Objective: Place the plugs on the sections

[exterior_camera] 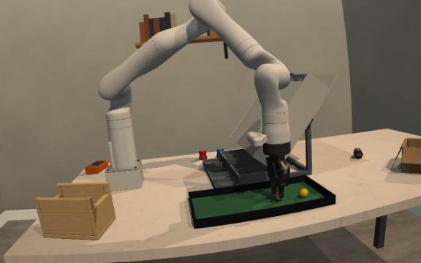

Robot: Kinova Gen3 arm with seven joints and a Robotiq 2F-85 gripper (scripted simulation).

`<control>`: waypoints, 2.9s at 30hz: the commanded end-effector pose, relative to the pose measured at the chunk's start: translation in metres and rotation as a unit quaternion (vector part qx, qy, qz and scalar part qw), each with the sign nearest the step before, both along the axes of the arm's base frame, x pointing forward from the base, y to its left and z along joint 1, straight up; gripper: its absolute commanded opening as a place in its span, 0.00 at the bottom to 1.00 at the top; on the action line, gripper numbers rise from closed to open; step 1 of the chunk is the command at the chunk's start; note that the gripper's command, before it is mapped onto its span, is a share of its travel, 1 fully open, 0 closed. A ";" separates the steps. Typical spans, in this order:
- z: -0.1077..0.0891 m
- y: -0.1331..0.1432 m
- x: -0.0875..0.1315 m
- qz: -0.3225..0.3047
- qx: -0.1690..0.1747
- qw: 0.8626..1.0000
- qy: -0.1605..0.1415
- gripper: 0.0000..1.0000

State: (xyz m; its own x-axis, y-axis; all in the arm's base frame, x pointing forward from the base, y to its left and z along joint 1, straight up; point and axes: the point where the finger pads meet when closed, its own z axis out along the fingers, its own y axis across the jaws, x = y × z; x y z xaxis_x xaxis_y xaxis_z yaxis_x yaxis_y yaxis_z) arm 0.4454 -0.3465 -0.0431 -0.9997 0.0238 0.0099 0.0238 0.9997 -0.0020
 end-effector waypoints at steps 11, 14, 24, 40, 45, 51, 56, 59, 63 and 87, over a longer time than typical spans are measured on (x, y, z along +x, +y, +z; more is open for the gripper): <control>-0.005 -0.002 0.002 -0.001 -0.001 1.000 -0.004 0.50; -0.005 -0.002 0.002 -0.001 -0.001 1.000 -0.004 0.50; -0.005 -0.002 0.002 -0.001 -0.001 1.000 -0.004 0.50; -0.003 -0.001 0.000 0.000 -0.001 1.000 0.000 0.00; -0.003 -0.001 0.000 0.000 -0.001 1.000 -0.001 0.00; -0.003 -0.001 0.000 0.000 -0.001 1.000 -0.001 0.00; -0.003 -0.001 0.000 0.000 -0.001 1.000 -0.001 0.00; -0.003 -0.001 0.000 0.000 -0.001 1.000 -0.001 0.00; 0.073 0.000 0.001 0.000 -0.001 1.000 -0.001 0.00; 0.131 0.000 0.002 -0.002 -0.002 1.000 -0.003 0.00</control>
State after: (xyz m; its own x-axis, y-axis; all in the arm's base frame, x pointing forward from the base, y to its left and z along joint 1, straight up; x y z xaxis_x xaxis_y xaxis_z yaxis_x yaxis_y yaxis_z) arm 0.4480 -0.3466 0.0854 -0.9998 0.0218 0.0044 0.0218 0.9998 -0.0010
